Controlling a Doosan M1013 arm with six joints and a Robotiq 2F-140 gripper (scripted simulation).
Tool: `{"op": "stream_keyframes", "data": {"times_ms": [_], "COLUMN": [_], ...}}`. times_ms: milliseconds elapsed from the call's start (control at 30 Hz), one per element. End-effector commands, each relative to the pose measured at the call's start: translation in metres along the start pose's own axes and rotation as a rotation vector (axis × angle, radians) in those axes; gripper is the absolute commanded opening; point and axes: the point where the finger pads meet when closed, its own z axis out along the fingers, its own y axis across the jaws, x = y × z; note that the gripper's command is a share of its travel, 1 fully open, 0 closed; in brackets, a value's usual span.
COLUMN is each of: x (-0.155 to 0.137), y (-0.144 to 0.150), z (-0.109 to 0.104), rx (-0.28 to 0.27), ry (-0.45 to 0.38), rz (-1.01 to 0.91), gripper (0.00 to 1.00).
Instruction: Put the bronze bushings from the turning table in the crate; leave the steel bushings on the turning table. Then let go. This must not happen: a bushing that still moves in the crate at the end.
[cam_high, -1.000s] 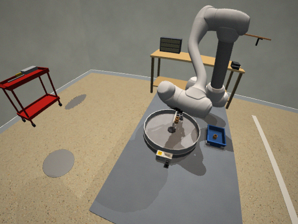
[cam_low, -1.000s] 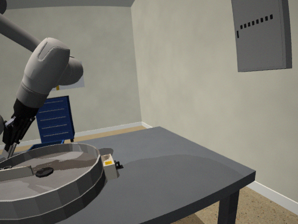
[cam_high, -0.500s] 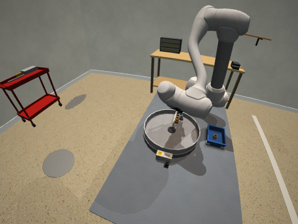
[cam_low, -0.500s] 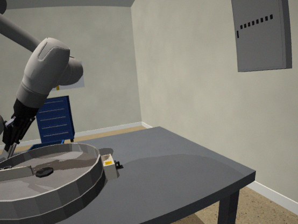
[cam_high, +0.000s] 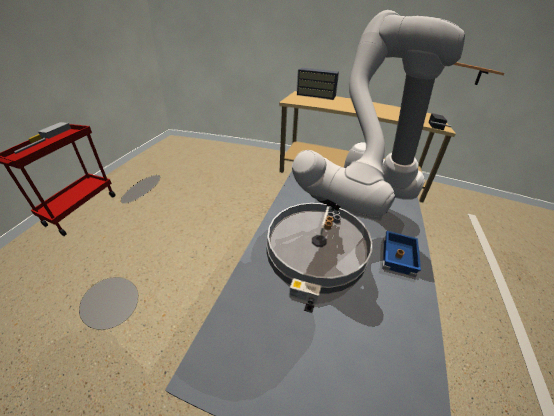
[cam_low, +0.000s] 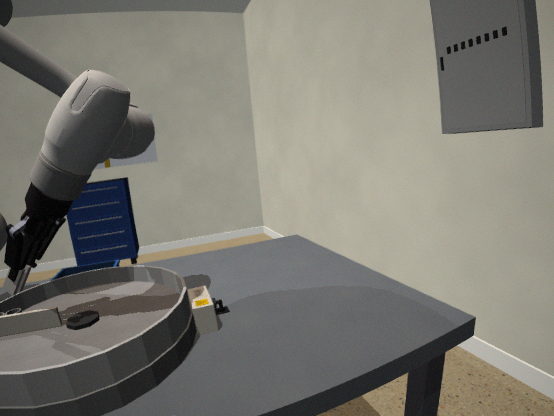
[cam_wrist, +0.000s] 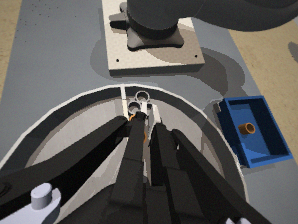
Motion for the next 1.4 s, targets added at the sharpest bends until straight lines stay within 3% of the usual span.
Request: {"op": "stream_keyframes", "data": {"times_ms": [0, 200, 400, 1367], "x": [0.0, -0.001, -0.015, -0.015], "y": [0.0, 0.0, 0.0, 0.0], "z": [0.0, 0.001, 0.018, 0.018], "rx": [0.0, 0.0, 0.0, 0.0], "ry": [0.0, -0.001, -0.001, -0.001], "rz": [0.0, 0.0, 0.001, 0.001], "gripper": [0.06, 0.06, 0.06, 0.06]}}
